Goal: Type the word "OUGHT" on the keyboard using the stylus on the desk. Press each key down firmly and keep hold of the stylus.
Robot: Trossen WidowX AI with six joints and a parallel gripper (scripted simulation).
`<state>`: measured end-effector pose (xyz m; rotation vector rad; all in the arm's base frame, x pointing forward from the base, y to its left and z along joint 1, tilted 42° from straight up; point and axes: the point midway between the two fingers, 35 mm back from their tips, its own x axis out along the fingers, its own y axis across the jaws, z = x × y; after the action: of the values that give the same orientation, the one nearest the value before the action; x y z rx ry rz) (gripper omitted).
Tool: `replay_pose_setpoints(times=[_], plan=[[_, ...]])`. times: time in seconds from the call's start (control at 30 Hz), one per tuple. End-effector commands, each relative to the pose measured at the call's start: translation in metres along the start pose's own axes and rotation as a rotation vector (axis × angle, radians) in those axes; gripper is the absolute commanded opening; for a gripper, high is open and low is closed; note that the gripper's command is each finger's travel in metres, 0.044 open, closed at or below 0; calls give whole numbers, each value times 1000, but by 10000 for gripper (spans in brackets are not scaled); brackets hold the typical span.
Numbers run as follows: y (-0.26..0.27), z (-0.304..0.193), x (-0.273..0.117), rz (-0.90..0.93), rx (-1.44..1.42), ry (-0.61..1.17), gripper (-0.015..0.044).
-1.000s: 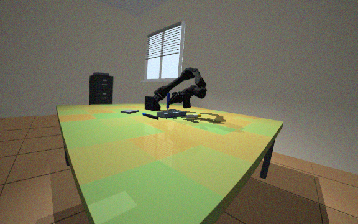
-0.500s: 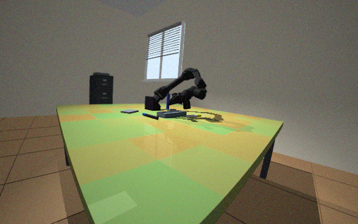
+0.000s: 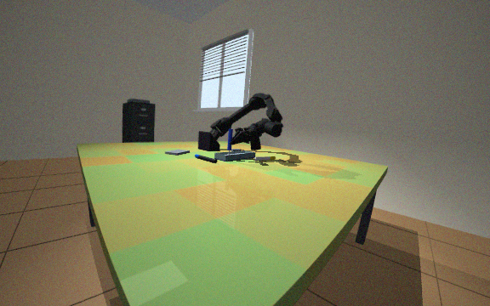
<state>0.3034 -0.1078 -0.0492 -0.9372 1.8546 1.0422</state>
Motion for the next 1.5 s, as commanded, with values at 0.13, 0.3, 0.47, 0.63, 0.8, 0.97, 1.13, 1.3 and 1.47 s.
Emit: replay_pose_setpoints(times=[0.13,0.3,0.47,0.63,0.8,0.97,1.13,1.3,1.47], plan=[[0,4,2,1,4,-3,81],[0,6,3,1,4,-3,81],[0,4,2,1,4,-3,81],[0,4,2,1,4,-3,81],[0,-12,-8,0,4,-2,81],[0,-28,-16,0,4,-2,81],[1,-26,-15,0,14,-7,84],[0,-27,-14,0,14,-6,32],[-9,-39,-3,2,5,0,0]])
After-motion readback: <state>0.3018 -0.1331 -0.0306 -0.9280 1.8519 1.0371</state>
